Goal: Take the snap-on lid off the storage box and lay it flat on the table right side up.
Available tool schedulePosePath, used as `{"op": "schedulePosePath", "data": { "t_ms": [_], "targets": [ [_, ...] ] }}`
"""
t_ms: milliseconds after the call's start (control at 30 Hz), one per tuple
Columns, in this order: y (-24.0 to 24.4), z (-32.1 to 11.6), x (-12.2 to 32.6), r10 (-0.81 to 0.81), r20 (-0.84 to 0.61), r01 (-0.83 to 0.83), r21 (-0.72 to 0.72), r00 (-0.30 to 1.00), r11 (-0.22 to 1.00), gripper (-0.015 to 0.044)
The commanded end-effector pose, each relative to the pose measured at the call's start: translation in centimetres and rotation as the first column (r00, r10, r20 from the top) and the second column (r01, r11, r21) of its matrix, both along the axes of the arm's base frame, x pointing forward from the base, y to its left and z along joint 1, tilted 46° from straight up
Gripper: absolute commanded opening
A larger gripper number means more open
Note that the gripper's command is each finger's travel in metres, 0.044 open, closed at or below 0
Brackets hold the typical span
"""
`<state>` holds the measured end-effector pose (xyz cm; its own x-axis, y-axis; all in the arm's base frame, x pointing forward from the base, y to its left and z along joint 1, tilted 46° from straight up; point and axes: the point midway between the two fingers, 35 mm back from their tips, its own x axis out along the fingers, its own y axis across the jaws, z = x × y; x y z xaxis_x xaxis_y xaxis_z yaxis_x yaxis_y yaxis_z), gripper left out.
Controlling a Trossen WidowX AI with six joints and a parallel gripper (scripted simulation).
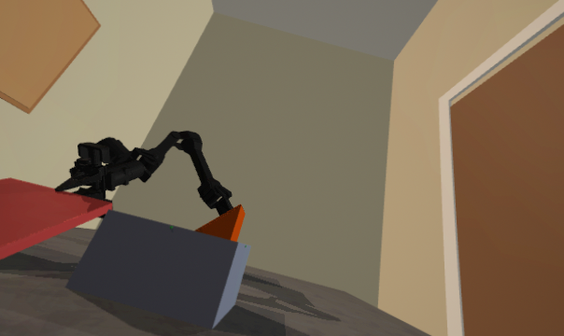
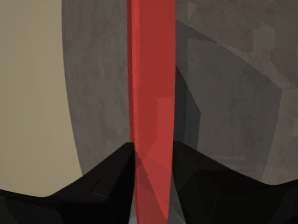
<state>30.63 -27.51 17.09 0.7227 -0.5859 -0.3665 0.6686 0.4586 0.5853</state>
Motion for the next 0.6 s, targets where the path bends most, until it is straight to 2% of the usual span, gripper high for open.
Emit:
{"op": "schedulePosePath", "data": {
  "t_ms": [0, 567],
  "targets": [
    [-0.42, -0.87, -0.26, -0.009, -0.017, 0.009, 0.007, 1.000, 1.000, 0.0000],
    [-1.39, -1.82, -0.36, -0.009, -0.017, 0.009, 0.006, 1.000, 1.000, 0.0000]
  ]
}}
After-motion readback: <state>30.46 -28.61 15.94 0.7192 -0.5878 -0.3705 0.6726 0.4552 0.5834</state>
